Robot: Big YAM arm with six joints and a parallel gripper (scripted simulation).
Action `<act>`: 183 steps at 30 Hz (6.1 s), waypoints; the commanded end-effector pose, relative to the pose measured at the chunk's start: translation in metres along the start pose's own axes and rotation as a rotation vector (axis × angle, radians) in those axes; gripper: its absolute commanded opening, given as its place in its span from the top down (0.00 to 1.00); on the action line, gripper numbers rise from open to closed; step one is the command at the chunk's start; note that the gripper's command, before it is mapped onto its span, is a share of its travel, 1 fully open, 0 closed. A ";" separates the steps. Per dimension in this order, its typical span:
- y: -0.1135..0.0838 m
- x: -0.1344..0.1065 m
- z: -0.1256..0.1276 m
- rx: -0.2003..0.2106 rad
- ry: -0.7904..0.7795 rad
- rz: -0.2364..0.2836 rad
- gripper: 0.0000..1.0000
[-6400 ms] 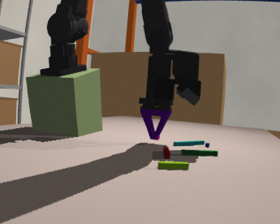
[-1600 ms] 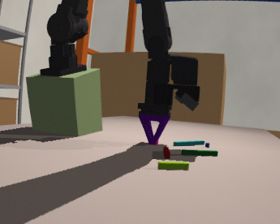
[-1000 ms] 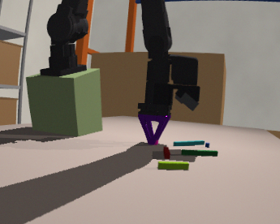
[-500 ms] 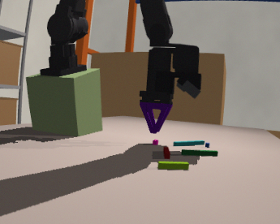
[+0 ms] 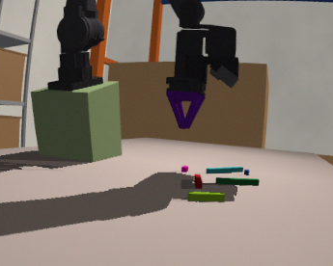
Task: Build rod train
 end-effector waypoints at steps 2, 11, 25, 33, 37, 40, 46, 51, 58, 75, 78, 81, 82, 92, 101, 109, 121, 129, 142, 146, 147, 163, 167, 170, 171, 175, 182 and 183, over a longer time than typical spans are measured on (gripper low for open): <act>-0.009 0.019 0.010 0.008 0.009 -0.023 0.66; -0.013 0.024 0.010 0.015 0.016 -0.043 0.00; -0.013 0.024 0.010 0.015 0.016 -0.043 0.00; -0.013 0.024 0.010 0.015 0.016 -0.043 0.00; -0.013 0.024 0.010 0.015 0.016 -0.043 0.00; -0.013 0.024 0.010 0.015 0.016 -0.043 0.00; -0.013 0.024 0.010 0.015 0.016 -0.043 0.00; -0.013 0.024 0.010 0.015 0.016 -0.043 0.00; -0.013 0.024 0.010 0.015 0.017 -0.043 0.00; -0.001 0.041 -0.014 0.014 0.320 -0.029 0.00; -0.007 0.045 -0.014 0.021 0.325 -0.047 0.00; -0.009 0.044 -0.006 0.024 0.300 -0.054 0.00; -0.009 0.044 -0.007 0.024 0.301 -0.053 0.00; -0.005 0.051 -0.020 0.022 0.423 -0.048 0.00; -0.007 0.051 -0.013 0.026 0.401 -0.054 0.00; -0.004 0.058 -0.029 0.024 0.536 -0.050 0.00; -0.006 0.058 -0.021 0.028 0.512 -0.055 0.00; -0.005 0.064 -0.030 0.030 0.629 -0.054 0.00; 0.002 0.069 -0.047 0.023 0.772 -0.042 0.00; -0.003 0.071 -0.039 0.031 0.748 -0.054 0.00; -0.003 0.071 -0.039 0.031 0.748 -0.054 0.00; -0.001 0.077 -0.049 0.033 0.865 -0.053 0.00; -0.001 0.077 -0.049 0.032 0.866 -0.053 0.00; -0.001 0.077 -0.049 0.032 0.866 -0.053 0.00; -0.001 0.077 -0.049 0.032 0.866 -0.053 0.00; 0.009 0.078 -0.066 0.019 0.997 -0.032 0.00; 0.001 0.082 -0.058 0.033 0.977 -0.052 0.00; 0.001 0.082 -0.058 0.033 0.977 -0.052 0.00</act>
Point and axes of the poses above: the point where the finger pads meet when closed, its own y axis out along the fingers, its own z axis across the jaws, x = y × z, the point moved 1 cm from there along -y, back along the fingers, and after that the axes turned 11 degrees about y, right-handed, at the moved point
